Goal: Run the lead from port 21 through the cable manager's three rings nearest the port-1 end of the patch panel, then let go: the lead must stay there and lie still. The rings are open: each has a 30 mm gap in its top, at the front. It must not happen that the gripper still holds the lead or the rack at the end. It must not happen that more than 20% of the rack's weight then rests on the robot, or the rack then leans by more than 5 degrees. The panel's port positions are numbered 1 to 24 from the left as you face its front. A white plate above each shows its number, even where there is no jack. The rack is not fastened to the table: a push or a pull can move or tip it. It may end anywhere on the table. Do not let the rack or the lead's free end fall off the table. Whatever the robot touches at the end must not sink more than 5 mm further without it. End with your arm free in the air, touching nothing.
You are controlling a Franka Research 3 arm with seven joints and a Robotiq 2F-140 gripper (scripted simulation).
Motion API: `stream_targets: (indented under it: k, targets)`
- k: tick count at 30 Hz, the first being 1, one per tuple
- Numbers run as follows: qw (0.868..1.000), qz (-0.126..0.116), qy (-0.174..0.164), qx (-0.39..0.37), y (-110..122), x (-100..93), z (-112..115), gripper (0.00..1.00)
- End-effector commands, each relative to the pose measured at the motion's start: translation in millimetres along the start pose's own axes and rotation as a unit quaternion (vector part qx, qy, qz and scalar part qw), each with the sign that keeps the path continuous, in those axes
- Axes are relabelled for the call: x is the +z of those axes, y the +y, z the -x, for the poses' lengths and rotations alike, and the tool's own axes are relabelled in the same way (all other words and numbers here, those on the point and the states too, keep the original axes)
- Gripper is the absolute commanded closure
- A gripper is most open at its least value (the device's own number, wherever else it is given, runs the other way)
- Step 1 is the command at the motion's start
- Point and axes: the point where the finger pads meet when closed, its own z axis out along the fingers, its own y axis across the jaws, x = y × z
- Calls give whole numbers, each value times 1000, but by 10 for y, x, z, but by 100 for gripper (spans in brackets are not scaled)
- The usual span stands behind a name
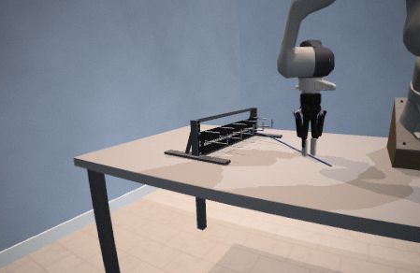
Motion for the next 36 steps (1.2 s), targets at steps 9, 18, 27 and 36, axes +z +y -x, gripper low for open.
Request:
stream_targets:
  k: [9, 18, 27, 36]
  targets:
    - [1000, 1, -2, -2, 3, -4, 16, 80]
    - [1000, 1, -2, -2, 3, -4, 16, 80]
    - [1000, 1, -2, -2, 3, -4, 16, 100]
    - [1000, 1, -2, -2, 3, -4, 16, 100]
